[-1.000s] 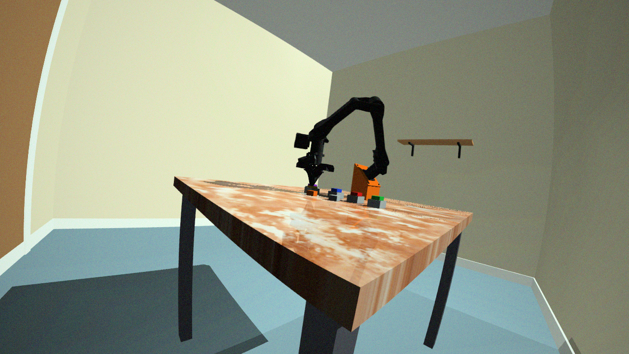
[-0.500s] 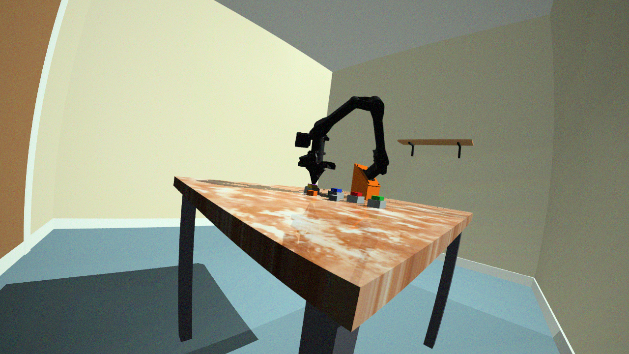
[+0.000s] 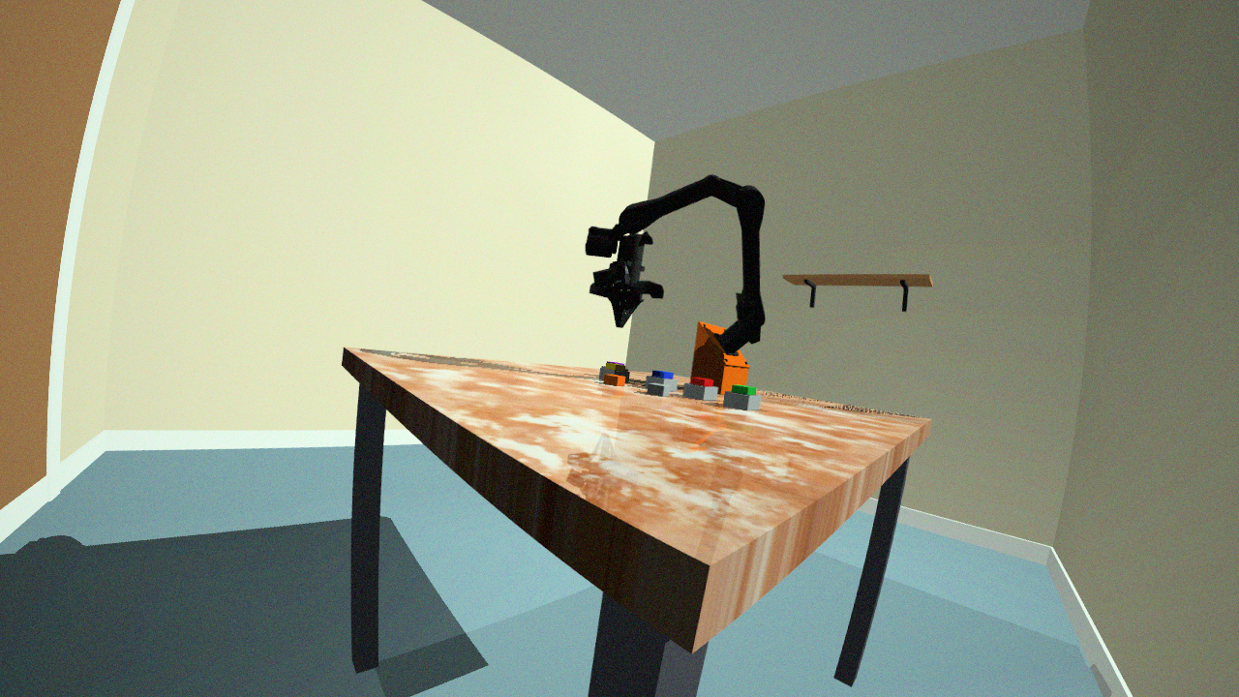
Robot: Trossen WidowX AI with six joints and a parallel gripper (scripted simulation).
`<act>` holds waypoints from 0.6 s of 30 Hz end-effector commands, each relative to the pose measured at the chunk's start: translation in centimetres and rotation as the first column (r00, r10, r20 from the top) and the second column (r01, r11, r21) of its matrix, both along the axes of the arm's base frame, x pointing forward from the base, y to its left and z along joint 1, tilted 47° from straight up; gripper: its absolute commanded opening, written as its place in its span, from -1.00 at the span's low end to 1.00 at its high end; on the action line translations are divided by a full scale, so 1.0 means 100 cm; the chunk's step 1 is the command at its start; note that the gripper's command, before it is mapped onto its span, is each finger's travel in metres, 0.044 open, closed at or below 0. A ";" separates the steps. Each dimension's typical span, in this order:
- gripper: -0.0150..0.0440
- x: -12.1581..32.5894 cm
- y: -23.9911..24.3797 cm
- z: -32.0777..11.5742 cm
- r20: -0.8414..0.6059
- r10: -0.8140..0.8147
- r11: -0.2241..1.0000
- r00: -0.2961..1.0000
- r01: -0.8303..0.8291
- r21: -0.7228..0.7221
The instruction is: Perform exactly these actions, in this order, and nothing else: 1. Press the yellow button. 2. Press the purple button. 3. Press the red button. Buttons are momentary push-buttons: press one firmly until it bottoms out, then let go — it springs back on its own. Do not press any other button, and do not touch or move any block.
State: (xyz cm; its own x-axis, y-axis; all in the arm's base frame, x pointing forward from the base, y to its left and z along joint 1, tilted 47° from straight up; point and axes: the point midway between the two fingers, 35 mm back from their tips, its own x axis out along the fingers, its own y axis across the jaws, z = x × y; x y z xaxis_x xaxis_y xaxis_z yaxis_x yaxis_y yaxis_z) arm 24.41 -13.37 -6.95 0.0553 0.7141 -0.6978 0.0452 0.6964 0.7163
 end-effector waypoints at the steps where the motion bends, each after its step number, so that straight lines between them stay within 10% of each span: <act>1: -0.42 -0.003 -0.004 0.004 -0.005 0.016 1.000 1.000 -0.016 0.000; 18: -0.42 -0.069 -0.015 -0.079 -0.008 0.016 1.000 1.000 -0.016 -0.005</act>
State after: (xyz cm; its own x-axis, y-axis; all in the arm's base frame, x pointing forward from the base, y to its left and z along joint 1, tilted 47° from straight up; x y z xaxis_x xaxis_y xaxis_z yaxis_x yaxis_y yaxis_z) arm 17.86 -18.14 -12.15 0.0562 0.6874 -0.7241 0.0336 0.7236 0.6894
